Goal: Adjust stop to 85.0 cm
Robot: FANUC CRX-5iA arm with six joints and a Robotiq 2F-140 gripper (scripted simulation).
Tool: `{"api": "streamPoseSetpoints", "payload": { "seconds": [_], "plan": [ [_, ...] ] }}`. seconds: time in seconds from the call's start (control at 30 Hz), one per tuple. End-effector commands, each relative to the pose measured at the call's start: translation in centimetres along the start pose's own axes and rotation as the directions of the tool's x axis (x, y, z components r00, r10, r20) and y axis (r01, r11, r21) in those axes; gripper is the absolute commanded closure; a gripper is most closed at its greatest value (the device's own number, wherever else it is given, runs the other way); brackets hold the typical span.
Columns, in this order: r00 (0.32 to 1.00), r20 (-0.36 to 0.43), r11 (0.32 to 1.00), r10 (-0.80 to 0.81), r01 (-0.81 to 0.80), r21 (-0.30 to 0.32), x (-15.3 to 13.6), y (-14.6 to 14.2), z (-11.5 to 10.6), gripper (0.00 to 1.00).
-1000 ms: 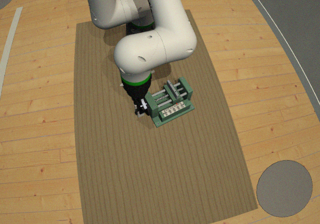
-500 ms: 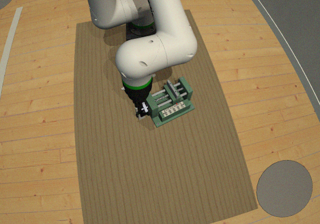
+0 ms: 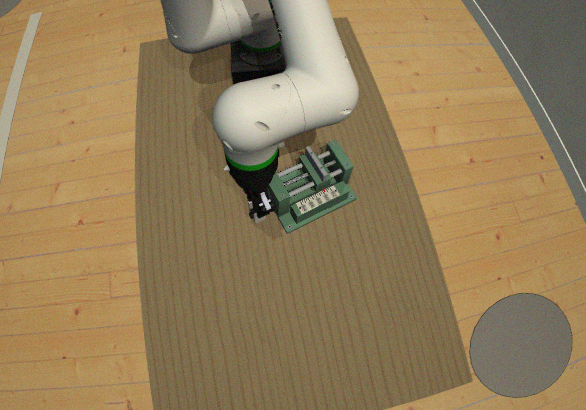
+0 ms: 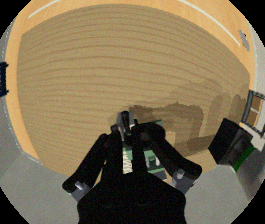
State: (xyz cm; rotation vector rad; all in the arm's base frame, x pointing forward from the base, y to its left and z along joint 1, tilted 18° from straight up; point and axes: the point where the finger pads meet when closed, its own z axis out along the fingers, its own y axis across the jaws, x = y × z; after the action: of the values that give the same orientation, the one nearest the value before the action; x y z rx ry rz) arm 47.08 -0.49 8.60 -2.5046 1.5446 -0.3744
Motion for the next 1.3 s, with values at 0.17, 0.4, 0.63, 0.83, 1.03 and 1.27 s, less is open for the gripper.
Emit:
{"api": "streamPoseSetpoints", "payload": {
  "seconds": [0.17,0.4,0.63,0.83,1.03,1.27],
  "plan": [
    [1.0,0.0,1.0,0.0,0.0,0.0,0.0,0.9,1.2,0.96],
    [1.0,0.0,1.0,0.0,0.0,0.0,0.0,2.2,1.8,0.96],
    [1.0,0.0,1.0,0.0,0.0,0.0,0.0,3.3,1.9,0.96],
    [1.0,0.0,1.0,0.0,0.0,0.0,0.0,4.3,1.6,0.96],
    [1.0,0.0,1.0,0.0,0.0,0.0,0.0,5.0,1.1,0.96],
    [1.0,0.0,1.0,0.0,0.0,0.0,0.0,5.6,0.4,0.96]
  ]
}}
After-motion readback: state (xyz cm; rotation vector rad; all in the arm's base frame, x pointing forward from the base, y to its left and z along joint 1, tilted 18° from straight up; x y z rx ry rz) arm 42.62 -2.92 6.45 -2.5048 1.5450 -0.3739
